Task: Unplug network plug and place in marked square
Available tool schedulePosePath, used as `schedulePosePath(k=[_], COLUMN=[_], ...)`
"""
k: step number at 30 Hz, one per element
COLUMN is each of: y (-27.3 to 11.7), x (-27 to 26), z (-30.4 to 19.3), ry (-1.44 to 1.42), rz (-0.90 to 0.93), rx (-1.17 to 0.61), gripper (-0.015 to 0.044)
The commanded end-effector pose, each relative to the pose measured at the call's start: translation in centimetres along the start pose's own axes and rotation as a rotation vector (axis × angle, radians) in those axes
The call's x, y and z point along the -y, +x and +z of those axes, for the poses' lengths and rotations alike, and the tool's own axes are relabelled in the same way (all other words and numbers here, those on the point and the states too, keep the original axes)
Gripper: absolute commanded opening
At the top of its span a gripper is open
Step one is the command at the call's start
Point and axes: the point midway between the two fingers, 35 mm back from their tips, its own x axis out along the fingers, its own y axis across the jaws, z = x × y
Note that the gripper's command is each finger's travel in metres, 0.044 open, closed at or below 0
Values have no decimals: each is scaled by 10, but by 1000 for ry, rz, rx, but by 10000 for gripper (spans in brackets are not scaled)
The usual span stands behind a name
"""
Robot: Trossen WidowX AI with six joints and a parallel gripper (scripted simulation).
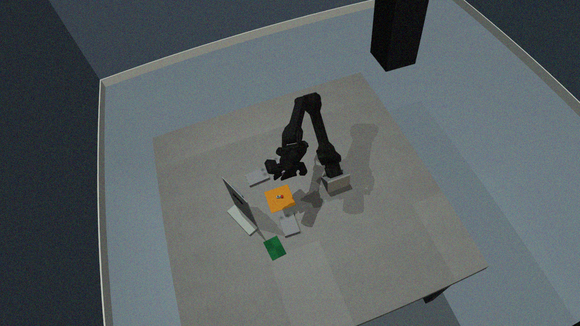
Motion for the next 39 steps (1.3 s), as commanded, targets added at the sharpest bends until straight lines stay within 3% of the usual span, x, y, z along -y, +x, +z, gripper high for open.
schedulePosePath(k=[1,18,29,39], y=[-11,-48,-48,-48], x=[-8,-29,-29,-29], z=[0,3,3,3], ry=[8,10,10,10], rz=[3,9,9,9], rx=[-5,1,1,1], gripper=[156,156,440,440])
